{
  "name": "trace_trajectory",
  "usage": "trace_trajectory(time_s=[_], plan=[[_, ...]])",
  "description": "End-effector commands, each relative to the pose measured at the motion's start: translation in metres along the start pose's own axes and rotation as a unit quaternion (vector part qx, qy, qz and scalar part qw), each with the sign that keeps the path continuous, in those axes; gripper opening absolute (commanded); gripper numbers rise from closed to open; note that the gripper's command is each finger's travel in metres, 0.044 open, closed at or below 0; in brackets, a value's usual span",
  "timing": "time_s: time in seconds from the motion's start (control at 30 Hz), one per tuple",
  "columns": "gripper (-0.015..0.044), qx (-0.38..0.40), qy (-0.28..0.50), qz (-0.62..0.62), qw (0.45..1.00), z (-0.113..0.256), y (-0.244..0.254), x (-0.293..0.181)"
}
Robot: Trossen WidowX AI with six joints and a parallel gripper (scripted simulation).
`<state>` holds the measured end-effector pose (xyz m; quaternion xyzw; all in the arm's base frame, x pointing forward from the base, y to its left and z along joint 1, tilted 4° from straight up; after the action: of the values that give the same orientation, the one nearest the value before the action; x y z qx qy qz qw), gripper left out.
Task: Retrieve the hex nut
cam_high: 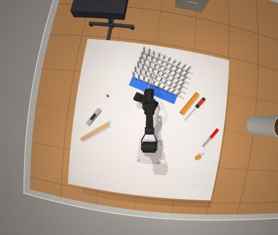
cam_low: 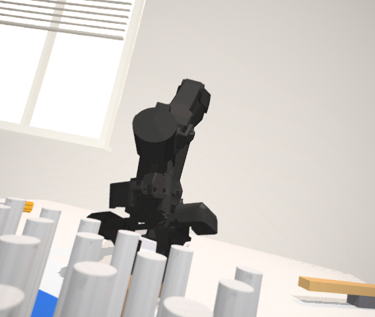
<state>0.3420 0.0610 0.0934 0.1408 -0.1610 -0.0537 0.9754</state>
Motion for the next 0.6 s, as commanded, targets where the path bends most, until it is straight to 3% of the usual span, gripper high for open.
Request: trace_trajectory(time_s=[0.0, 0.57], plan=[[0.0000, -0.002, 0.001, -0.002, 1.000, 0.0001, -0.0005, -0.0043], [0.0000, -0.002, 0.001, -0.002, 1.000, 0.0029, 0.0014, -0.0139]])
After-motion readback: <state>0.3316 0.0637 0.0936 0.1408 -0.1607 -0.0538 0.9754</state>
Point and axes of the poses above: the point midway between the two fingers, 35 mm back from their tips, its own z axis back along the fingers, its own y axis across the jaws, x = y × z, the point moved 7 cm from there along z, back along the fingers, and after that the axes turned 11 degrees about z, right-handed, at the moved point
